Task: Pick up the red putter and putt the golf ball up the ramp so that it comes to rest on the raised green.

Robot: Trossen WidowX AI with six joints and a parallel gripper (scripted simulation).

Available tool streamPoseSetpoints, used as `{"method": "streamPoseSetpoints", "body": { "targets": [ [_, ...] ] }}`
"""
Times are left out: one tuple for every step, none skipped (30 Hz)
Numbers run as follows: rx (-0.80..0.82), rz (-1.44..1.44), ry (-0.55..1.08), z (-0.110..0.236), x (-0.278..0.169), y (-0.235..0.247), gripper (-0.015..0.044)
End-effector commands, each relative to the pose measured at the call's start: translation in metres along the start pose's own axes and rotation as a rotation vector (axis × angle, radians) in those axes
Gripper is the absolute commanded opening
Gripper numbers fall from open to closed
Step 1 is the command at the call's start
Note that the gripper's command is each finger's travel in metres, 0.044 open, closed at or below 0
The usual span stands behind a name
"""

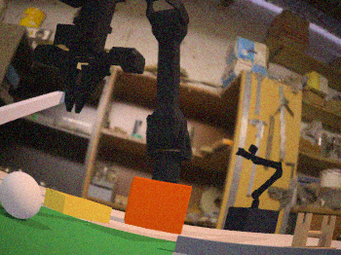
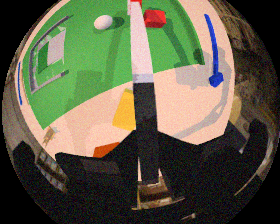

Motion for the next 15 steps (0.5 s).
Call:
{"method": "streamPoseSetpoints", "body": {
  "targets": [
    [-0.004, 0.001, 0.001, -0.006, 0.002, 0.000, 0.0000],
    [-0.004, 0.001, 0.001, -0.008, 0.002, 0.000, 0.0000],
    [-0.004, 0.001, 0.001, -0.010, 0.003, 0.000, 0.0000],
    [-0.004, 0.001, 0.001, -0.011, 0.003, 0.000, 0.0000],
    [-0.004, 0.001, 0.001, -0.013, 0.003, 0.000, 0.0000],
    [-0.004, 0.001, 0.001, -0.014, 0.004, 0.000, 0.0000],
    [-0.004, 0.001, 0.001, -0.016, 0.004, 0.000, 0.0000],
    [-0.004, 0.001, 0.001, -0.017, 0.005, 0.000, 0.0000],
    [-0.004, 0.001, 0.001, -0.019, 0.005, 0.000, 0.0000],
    [-0.004, 0.001, 0.001, -0.021, 0.005, 0.000, 0.0000],
    [-0.004, 0.001, 0.001, -0.022, 0.006, 0.000, 0.0000],
    [-0.004, 0.001, 0.001, -0.024, 0.006, 0.000, 0.0000],
    [-0.004, 0.001, 0.001, -0.025, 0.006, 0.000, 0.0000],
    [-0.004, 0.001, 0.001, -0.026, 0.007, 0.000, 0.0000],
    [-0.004, 0.001, 0.001, -0.027, 0.007, 0.000, 0.0000]
  ]
}}
Point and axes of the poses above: the point midway between the two fingers, 35 mm back from their tips, its own z axis back along the fingers, its own y axis across the jaws, x = y × z, the point moved 4 cm from there along z, back along the fingers, and after that the axes turned 5 degrees about -z, right-handed, at the moved point
